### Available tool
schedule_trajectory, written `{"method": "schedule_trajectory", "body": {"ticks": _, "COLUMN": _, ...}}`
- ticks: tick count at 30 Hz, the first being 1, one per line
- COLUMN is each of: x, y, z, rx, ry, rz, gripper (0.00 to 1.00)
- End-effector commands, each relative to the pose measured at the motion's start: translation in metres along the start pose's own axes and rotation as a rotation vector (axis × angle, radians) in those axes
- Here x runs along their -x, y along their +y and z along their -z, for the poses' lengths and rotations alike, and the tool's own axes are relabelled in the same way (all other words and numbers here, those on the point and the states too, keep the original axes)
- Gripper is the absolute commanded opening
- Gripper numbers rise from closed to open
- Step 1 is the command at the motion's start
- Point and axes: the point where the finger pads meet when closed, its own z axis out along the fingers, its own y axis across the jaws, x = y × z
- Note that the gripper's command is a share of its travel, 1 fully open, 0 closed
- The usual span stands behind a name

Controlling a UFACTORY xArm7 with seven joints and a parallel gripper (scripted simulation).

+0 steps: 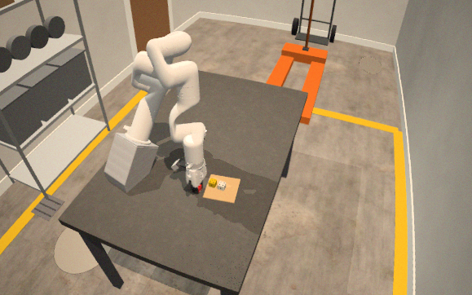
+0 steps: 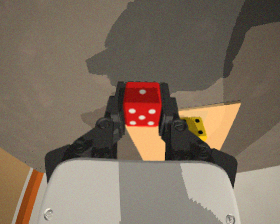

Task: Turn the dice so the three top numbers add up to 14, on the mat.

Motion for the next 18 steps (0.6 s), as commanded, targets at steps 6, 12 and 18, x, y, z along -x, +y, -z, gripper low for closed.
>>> {"method": "schedule_trajectory", "body": {"ticks": 6, "x": 0.001, "y": -0.001, "z": 0.056, "rx": -0.003, "ry": -0.004, "rz": -0.001, "gripper": 0.27}}
{"method": "schedule_trajectory", "body": {"ticks": 12, "x": 0.001, "y": -0.001, "z": 0.082, "rx": -0.003, "ry": -0.004, "rz": -0.001, "gripper": 0.27}}
{"method": "schedule_trajectory", "body": {"ticks": 18, "x": 0.001, "y": -0.001, "z": 0.097, "rx": -0.003, "ry": -0.004, "rz": -0.001, "gripper": 0.27}}
